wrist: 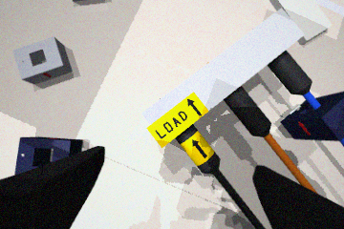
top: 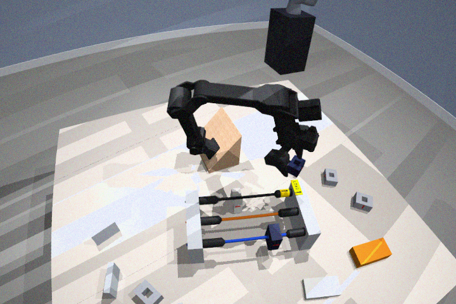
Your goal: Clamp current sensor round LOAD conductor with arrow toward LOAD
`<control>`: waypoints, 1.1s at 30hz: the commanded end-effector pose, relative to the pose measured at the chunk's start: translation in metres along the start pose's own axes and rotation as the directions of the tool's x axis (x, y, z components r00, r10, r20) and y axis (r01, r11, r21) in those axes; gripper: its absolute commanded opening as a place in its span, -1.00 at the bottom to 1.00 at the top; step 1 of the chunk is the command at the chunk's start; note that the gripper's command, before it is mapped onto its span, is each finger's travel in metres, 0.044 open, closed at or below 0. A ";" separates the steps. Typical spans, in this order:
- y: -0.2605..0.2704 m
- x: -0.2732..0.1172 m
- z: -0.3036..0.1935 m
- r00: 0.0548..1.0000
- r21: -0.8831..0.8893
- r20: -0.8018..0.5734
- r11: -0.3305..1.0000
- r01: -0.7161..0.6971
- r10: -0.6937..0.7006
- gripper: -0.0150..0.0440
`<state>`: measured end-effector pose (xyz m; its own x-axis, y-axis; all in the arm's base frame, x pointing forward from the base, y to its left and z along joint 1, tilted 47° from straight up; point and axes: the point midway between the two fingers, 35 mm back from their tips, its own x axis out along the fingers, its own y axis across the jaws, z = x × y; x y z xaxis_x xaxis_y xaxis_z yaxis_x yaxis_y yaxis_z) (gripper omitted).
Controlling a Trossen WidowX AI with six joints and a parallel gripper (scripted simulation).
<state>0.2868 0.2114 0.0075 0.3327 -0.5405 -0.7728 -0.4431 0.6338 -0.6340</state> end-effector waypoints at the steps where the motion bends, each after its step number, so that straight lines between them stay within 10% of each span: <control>1: 0.000 0.000 0.000 1.000 0.003 0.001 1.000 0.005 -0.005 1.00; 5: 0.000 0.000 0.000 1.000 0.003 0.001 1.000 0.005 -0.005 1.00; 11: -0.037 0.005 -0.059 0.993 0.281 -0.088 0.955 0.100 -0.078 0.47; 18: -0.081 0.014 -0.148 0.963 0.604 -0.202 0.751 0.267 -0.180 0.45; 33: -0.084 0.024 -0.152 0.962 0.612 -0.204 0.744 0.269 -0.181 0.45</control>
<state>0.2056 0.0662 0.0493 0.2313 -0.7444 -0.6264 0.2705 0.6677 -0.6936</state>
